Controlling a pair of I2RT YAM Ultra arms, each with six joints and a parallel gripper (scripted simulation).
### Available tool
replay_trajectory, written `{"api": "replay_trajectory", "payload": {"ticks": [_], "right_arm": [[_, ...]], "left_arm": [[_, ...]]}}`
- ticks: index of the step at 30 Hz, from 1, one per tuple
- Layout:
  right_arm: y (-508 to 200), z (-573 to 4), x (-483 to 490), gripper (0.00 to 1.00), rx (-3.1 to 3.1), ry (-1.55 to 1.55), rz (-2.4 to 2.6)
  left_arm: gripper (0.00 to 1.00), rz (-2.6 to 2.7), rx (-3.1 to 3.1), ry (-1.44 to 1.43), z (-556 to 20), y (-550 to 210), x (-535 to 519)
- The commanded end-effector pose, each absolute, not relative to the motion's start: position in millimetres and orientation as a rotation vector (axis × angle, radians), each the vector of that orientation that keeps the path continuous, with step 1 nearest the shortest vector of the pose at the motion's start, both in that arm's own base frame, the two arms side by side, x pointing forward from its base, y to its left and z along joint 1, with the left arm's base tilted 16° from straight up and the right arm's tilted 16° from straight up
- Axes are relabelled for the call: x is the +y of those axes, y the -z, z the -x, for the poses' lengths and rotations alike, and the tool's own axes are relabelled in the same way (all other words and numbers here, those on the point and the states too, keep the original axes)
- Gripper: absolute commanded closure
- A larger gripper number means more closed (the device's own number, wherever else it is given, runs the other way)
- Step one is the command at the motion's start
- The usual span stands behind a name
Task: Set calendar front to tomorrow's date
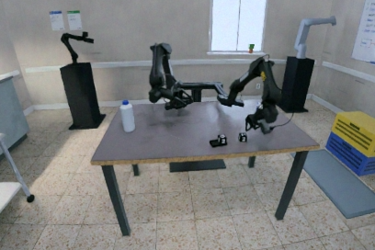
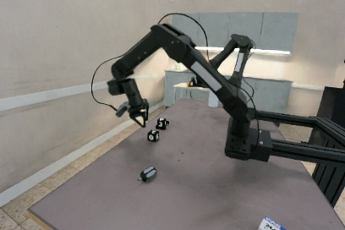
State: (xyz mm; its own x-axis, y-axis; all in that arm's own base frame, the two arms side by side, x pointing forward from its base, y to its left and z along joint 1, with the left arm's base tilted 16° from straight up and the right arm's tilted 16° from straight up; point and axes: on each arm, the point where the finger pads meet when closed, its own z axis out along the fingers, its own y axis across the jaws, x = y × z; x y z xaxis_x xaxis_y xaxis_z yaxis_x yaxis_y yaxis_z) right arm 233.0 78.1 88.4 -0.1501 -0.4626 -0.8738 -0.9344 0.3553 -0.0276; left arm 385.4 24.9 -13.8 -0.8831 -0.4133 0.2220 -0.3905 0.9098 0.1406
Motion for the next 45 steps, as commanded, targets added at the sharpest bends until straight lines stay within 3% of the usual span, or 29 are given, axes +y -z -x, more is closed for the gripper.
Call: {"api": "replay_trajectory", "payload": {"ticks": [1,8,15,31,39,41,45], "right_arm": [[-100.5,-236.9,80.5,0.0,1.714,-0.677,1.234],[-100.6,-236.9,80.5,0.0,1.714,-0.677,1.234],[-100.6,-236.9,80.5,0.0,1.714,-0.677,1.234],[-100.6,-237.0,80.5,0.0,1.714,-0.676,1.234],[-100.6,-237.0,80.5,0.0,1.714,-0.676,1.234],[-100.6,-237.0,80.5,0.0,1.714,-0.676,1.234],[-100.6,-237.0,80.5,0.0,1.714,-0.676,1.234]], "left_arm": [[0.35,-0.983,-2.681,0.08,-392.1,2.0,22.4],[0.35,-1.012,-2.799,0.086,-412.9,-1.8,30.0],[0.35,-0.656,-3.069,0.228,-422.7,14.0,28.3],[0.35,-0.08,-3.189,0.442,-377.8,41.6,5.7],[0.35,-0.051,-3.141,0.436,-360.3,57.7,3.1],[0.41,-0.057,-3.15,0.434,-366.3,57.5,4.7],[0.43,-0.067,-3.128,0.436,-366.9,86.7,16.0]]}}
